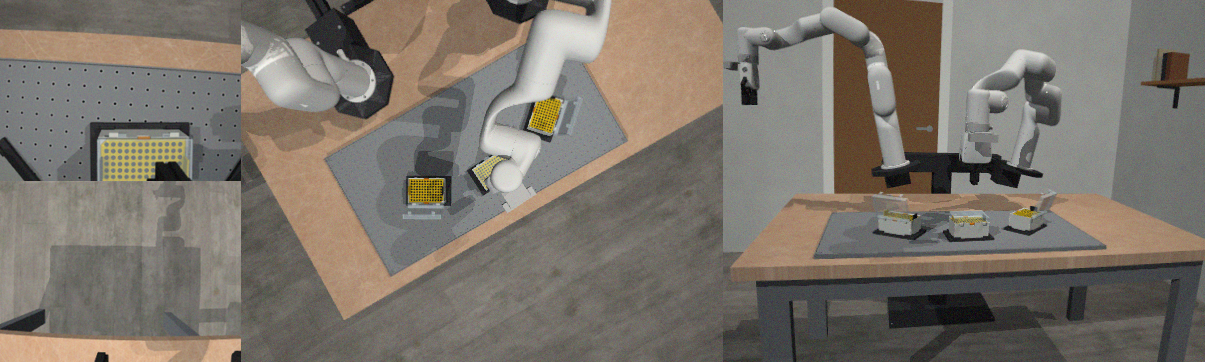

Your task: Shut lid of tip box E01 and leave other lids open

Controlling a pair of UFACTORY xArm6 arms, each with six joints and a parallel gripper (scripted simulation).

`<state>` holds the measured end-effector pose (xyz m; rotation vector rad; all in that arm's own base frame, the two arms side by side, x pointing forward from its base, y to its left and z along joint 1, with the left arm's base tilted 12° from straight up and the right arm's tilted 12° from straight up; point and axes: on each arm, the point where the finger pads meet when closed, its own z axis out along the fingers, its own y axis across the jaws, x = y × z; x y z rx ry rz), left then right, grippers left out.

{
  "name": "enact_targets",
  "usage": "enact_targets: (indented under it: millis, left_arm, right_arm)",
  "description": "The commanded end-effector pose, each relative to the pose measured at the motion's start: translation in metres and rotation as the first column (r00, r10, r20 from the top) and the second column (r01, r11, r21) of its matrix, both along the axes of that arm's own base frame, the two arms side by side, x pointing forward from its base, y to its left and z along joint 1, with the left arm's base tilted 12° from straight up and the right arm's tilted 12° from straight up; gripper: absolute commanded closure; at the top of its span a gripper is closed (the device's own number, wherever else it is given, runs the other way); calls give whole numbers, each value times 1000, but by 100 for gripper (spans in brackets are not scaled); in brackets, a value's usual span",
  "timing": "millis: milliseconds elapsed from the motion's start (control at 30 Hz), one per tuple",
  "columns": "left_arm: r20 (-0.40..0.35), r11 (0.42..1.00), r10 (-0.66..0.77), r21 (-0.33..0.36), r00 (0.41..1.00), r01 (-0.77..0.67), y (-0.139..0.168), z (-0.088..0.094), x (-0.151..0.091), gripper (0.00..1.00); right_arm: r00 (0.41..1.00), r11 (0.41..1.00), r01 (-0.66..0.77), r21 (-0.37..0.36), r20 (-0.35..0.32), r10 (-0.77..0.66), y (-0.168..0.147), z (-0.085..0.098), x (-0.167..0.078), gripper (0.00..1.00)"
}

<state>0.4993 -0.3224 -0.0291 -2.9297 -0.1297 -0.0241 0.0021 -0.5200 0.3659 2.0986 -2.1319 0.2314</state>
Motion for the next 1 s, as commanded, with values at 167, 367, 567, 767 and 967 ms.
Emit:
enact_targets:
  millis: [167, 367, 567, 767, 967]
  left_arm:
    - [4, 1000, -1, -3, 1000, 1, -1, -5, -6, 100]
    - [4, 1000, -1, -3, 1000, 1, 1, -15, -15, 100]
    - [4, 1000, -1, -3, 1000, 1, 2, -25, -24, 100]
    - [4, 1000, -1, -3, 1000, 1, 3, -36, -35, 100]
    - [4, 1000, -1, -3, 1000, 1, 4, -44, -42, 100]
  right_arm:
    - [1000, 1000, 0, -5, 0, 0, 0, 2, 0, 0]
    - [1000, 1000, 0, -5, 0, 0, 0, 2, 0, 0]
    - [1000, 1000, 0, -5, 0, 0, 0, 2, 0, 0]
    - [1000, 1000, 0, -5, 0, 0, 0, 2, 0, 0]
    - [1000, 1000, 0, -5, 0, 0, 0, 2, 0, 0]
